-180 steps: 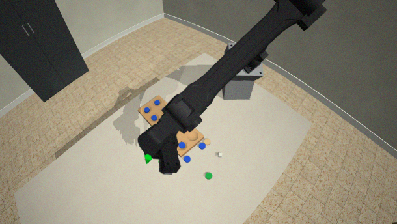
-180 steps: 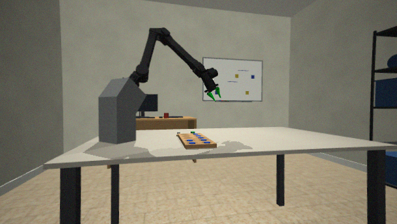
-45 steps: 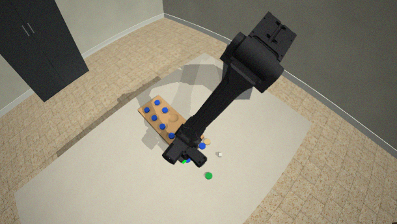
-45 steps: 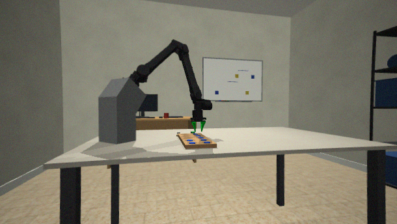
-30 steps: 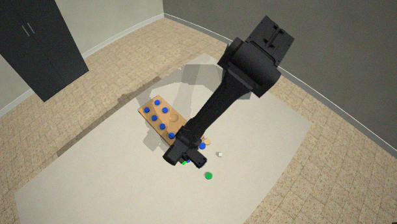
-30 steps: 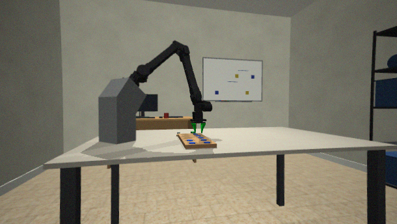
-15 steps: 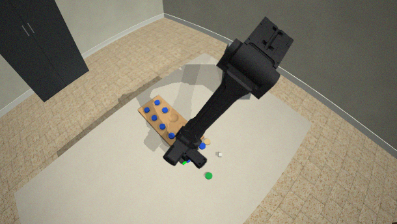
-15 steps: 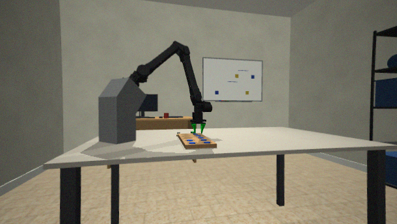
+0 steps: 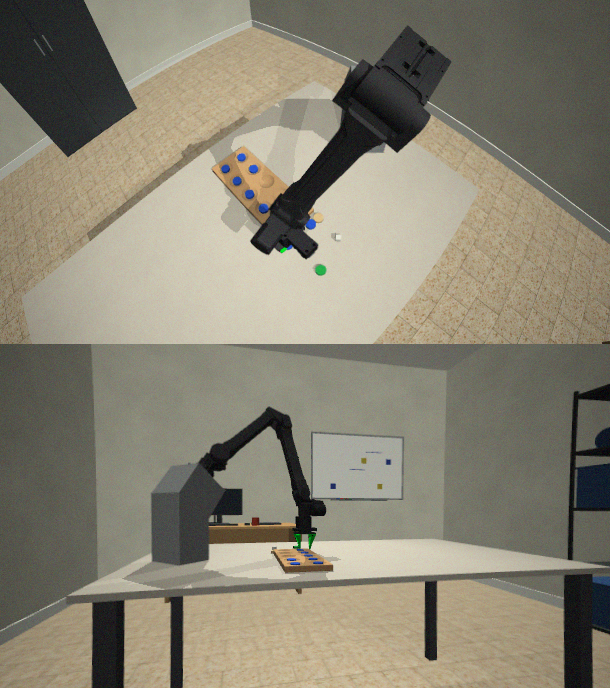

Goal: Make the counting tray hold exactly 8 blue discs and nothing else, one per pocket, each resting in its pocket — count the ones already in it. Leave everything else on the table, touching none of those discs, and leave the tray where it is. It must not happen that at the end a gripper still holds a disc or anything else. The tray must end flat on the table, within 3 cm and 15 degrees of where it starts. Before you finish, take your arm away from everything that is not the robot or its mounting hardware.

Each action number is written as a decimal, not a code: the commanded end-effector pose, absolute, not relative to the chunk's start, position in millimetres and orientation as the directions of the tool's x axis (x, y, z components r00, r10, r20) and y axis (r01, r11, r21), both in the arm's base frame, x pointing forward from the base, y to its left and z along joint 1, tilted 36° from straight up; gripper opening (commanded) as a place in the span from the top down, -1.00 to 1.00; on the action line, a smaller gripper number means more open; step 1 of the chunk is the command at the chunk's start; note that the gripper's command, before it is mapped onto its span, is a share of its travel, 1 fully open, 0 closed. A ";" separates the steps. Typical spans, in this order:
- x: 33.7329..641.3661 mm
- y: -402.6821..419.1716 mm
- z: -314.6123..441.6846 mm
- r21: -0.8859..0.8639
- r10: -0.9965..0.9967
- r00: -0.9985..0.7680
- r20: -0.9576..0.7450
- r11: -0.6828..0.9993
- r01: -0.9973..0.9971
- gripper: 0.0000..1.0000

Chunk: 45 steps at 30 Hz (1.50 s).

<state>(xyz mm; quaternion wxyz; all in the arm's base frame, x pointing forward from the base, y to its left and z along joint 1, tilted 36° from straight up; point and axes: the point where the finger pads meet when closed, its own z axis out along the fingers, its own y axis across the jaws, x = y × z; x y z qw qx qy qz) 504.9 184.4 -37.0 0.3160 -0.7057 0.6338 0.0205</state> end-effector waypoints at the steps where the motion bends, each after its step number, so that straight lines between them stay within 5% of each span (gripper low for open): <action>1: 508.6 195.0 -42.3 -0.422 -0.878 0.203 -0.433 -0.002 -0.907 0.09; 23: 509.4 197.2 -46.9 -0.419 -0.878 0.204 -0.433 -0.004 -0.908 0.09; 24: 509.4 197.2 -46.9 -0.419 -0.878 0.204 -0.433 -0.004 -0.908 1.00; 45: 509.4 197.2 -46.9 -0.420 -0.878 0.204 -0.433 -0.005 -0.908 1.00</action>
